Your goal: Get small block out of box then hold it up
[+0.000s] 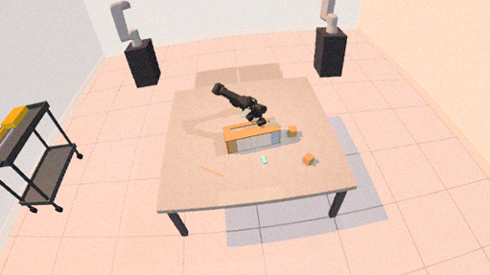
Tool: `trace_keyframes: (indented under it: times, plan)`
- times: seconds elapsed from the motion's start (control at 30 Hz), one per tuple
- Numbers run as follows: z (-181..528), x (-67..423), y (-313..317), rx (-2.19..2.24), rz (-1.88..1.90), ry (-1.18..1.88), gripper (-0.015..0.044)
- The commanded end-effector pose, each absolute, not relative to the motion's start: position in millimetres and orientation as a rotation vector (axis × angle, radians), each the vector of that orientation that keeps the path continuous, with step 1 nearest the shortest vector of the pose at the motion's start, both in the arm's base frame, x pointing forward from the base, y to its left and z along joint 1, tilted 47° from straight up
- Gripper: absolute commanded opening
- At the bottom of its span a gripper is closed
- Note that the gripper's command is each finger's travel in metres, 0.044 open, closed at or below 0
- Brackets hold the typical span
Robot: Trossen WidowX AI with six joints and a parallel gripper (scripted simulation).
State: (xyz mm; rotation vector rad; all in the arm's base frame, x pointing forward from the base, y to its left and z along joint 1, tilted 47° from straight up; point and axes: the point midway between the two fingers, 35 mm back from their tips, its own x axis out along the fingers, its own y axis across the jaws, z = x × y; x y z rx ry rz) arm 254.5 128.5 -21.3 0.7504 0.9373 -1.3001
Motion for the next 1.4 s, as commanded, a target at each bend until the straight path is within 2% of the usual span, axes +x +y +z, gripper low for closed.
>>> trace_keyframes:
  times: [0.0,0.67,0.97,1.1,1.23,1.37]
  plan:
    - [-26.1,253.2,130.9,0.754,-1.310,0.940,0.0400]
    - [-38.5,250.9,142.8,0.755,-1.309,0.940,0.0400]
    - [5.5,247.1,186.7,0.746,-1.306,0.942,0.0400]
    - [2.7,248.4,186.0,0.743,-1.290,0.943,0.0400]
    - [0.7,248.5,201.3,0.569,-1.095,1.071,0.0295]
    - [-1.1,242.6,202.5,0.196,-0.833,1.222,0.0285]
